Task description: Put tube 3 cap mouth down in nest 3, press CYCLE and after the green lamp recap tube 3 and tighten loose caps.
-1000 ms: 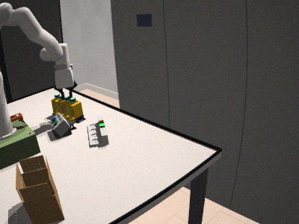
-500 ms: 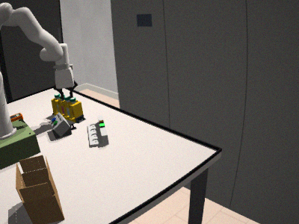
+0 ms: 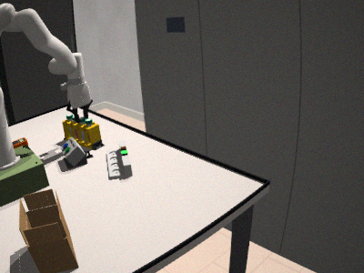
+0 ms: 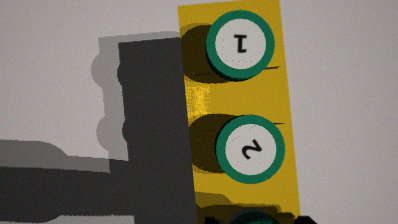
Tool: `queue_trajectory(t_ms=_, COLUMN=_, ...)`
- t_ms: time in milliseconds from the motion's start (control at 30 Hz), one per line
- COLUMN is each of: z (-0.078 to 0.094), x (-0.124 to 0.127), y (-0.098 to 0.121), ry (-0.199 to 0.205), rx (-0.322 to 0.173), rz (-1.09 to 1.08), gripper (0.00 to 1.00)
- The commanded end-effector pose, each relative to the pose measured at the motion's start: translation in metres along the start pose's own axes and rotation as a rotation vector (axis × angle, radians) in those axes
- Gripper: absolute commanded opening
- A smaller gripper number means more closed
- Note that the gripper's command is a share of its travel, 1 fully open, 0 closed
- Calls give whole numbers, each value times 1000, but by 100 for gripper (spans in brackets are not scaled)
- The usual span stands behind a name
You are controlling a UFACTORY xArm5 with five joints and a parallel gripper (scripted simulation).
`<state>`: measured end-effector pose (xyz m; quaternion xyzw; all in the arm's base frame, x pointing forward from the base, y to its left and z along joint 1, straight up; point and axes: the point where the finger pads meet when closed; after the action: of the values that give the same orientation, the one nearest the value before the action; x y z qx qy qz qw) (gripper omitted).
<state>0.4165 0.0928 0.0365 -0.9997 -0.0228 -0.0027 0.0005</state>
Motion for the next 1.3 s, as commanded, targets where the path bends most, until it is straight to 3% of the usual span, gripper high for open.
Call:
queue_trajectory(t_ms=0, z=-1, x=1, y=0, ry=4, rx=-3, rz=-279, gripper=46)
queue_trajectory(t_ms=300, z=-1, x=1, y=0, ry=3, rx=-4, rz=-755, gripper=46)
queue_trajectory(t_ms=533, z=-1, x=1, y=0, ry=3, rx=-4, rz=-773, gripper=46)
queue_trajectory(t_ms=567, z=-1, x=1, y=0, ry=3, rx=-4, rz=-773, gripper=0)
queue_trajectory(t_ms=1033, z=-1, x=1, y=0, ry=3, rx=-4, rz=-773, gripper=0)
queue_trajectory(t_ms=1267, z=-1, x=1, y=0, ry=3, rx=-4, rz=-423, gripper=0)
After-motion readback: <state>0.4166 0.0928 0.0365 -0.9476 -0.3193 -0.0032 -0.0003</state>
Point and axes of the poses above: the point where the finger pads meet when closed, its own z axis out along the fingers, its own x axis across the jaws, y = z × x, and after that the axes turned 2 degrees about z, right-handed
